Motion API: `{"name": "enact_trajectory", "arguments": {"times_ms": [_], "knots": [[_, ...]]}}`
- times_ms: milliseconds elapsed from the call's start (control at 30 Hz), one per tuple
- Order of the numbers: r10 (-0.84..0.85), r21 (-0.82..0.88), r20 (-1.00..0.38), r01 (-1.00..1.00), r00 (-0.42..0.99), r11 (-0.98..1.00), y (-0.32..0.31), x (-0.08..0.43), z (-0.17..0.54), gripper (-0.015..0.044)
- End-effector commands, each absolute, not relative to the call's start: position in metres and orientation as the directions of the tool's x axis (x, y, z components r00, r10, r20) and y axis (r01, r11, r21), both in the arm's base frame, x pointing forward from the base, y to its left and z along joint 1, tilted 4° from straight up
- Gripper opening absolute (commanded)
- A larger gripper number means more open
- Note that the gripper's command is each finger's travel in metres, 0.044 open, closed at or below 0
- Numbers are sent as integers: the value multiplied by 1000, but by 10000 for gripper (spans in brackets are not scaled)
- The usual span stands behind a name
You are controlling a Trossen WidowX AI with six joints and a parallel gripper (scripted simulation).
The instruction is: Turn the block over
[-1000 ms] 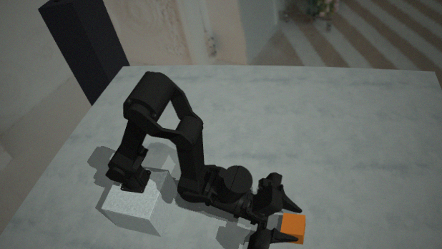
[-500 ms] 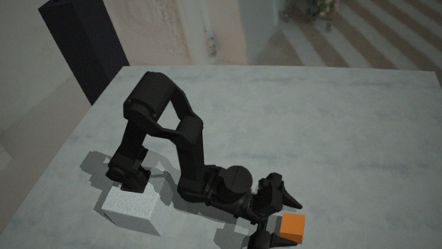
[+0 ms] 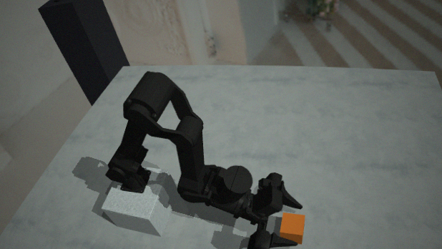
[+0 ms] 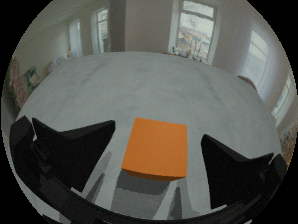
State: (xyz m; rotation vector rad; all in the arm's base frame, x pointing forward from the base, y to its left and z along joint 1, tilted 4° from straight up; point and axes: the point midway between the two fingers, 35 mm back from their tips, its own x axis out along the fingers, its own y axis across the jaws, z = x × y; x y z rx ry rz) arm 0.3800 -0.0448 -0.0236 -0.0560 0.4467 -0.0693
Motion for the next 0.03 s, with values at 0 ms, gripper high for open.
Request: {"name": "enact_trajectory", "arguments": {"times_ms": [0], "knots": [[-74,-70,-429,49,900,996,-44,380,-24,440]]}}
